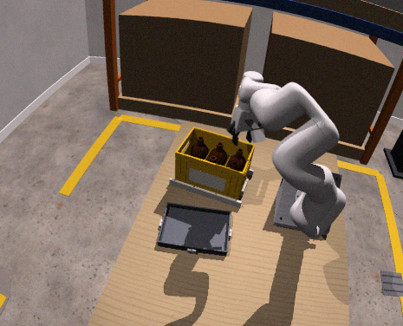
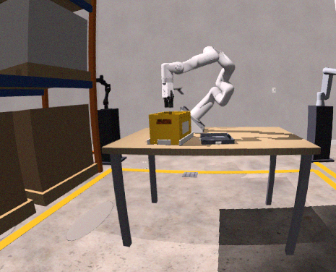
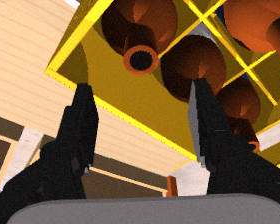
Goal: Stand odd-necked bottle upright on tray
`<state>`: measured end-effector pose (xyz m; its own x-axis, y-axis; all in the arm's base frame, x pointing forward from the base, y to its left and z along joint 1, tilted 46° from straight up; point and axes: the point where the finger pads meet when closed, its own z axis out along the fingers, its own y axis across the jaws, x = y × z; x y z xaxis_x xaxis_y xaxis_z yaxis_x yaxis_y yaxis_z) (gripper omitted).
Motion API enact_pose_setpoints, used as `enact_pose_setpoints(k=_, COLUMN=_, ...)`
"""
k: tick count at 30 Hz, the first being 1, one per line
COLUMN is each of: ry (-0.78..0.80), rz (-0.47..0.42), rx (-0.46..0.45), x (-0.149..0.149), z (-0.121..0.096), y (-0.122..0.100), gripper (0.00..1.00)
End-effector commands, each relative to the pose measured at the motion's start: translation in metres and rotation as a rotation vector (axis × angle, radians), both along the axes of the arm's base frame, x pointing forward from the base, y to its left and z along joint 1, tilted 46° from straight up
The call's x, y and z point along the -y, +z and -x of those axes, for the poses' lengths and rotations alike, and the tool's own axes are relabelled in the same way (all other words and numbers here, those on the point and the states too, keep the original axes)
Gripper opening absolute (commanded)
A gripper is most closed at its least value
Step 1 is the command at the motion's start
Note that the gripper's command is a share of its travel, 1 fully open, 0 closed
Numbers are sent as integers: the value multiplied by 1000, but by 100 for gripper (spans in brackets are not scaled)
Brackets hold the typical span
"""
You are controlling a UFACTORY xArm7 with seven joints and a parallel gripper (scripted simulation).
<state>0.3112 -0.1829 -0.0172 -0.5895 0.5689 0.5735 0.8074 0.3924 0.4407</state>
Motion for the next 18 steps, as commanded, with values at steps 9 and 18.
enact_pose_setpoints(k=9, ry=-3, rz=4, rx=2, x=17, z=0, y=15, gripper=65)
enact_pose_setpoints(k=18, ry=-3, rz=4, rx=2, x=17, z=0, y=15, gripper=0)
